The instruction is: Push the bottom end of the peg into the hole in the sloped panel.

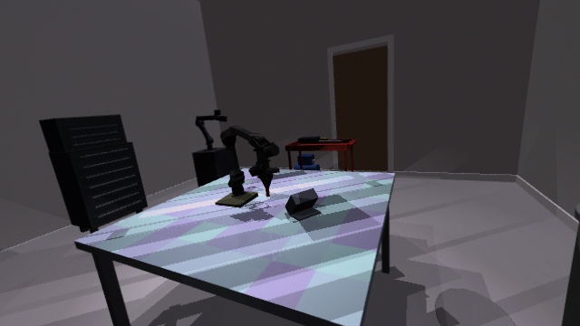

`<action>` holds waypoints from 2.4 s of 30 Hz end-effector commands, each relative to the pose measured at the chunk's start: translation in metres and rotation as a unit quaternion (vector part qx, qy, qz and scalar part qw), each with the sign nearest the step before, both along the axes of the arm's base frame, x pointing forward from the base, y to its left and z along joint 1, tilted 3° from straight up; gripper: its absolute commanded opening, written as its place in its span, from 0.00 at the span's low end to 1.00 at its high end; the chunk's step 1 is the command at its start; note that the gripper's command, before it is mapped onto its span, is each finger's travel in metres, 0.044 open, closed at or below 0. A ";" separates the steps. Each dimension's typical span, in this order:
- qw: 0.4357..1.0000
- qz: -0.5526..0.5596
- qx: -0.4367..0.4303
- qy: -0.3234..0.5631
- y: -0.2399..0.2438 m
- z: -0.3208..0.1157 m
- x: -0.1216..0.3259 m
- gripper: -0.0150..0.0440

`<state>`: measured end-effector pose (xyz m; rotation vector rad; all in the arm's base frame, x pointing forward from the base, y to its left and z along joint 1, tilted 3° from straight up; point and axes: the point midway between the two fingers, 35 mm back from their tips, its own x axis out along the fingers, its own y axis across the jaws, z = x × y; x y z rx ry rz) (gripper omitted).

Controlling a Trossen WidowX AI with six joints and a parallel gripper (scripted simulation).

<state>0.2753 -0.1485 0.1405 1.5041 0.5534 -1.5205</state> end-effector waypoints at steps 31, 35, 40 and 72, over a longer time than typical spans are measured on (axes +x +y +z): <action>0.975 0.197 -0.099 0.016 0.016 0.001 0.025 0.25; 0.969 0.219 -0.112 0.018 0.018 0.001 0.028 0.25; 0.961 0.246 -0.127 0.021 0.021 0.002 0.032 0.25; 0.886 0.401 -0.227 0.043 0.043 0.010 0.054 0.25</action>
